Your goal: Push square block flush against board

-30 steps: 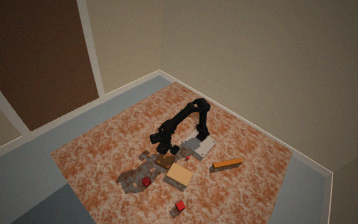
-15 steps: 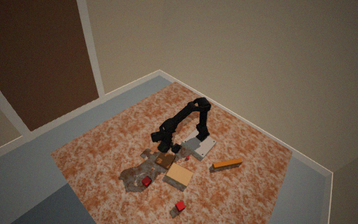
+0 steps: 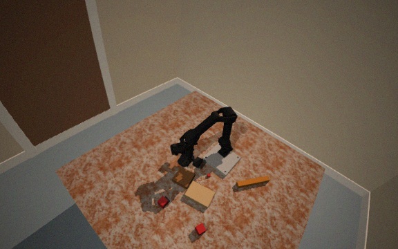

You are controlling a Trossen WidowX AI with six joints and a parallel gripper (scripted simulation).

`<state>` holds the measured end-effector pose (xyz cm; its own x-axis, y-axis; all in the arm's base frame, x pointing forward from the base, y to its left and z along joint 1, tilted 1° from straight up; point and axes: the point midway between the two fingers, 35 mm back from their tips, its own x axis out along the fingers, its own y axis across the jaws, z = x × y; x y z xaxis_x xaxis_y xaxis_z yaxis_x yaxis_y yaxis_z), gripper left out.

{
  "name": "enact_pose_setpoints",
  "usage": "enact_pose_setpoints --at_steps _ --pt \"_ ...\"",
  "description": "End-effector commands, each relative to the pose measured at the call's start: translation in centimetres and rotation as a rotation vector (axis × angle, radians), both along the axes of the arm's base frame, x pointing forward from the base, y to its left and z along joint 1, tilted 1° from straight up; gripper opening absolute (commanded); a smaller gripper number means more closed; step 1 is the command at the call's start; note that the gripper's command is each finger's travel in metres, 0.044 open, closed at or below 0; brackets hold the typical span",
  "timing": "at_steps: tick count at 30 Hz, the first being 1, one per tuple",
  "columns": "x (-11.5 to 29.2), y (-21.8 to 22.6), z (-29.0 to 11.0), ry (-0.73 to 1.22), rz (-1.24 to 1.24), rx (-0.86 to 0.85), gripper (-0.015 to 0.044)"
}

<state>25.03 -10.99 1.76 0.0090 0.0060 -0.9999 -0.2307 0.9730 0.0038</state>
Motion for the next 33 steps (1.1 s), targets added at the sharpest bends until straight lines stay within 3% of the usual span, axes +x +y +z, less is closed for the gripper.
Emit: enact_pose_setpoints --at_steps 1,7,14,20,24,28,33 --pt "-0.6 -0.1 0.1 -0.007 0.003 0.000 0.0000" --pt "-0.3 -0.1 5.6 -0.008 0.003 0.000 0.0000" --pt "-0.1 0.0 5.1 -0.009 0.002 -0.003 0.0000" --pt "1.1 4.1 5.6 -0.010 0.067 0.002 0.0000" --pt "1.1 4.1 5.3 -0.010 0.067 0.002 0.0000" --pt "1.2 4.1 0.4 -0.009 0.067 0.002 0.0000" --pt "1.1 4.2 0.1 -0.009 0.067 0.002 0.0000"
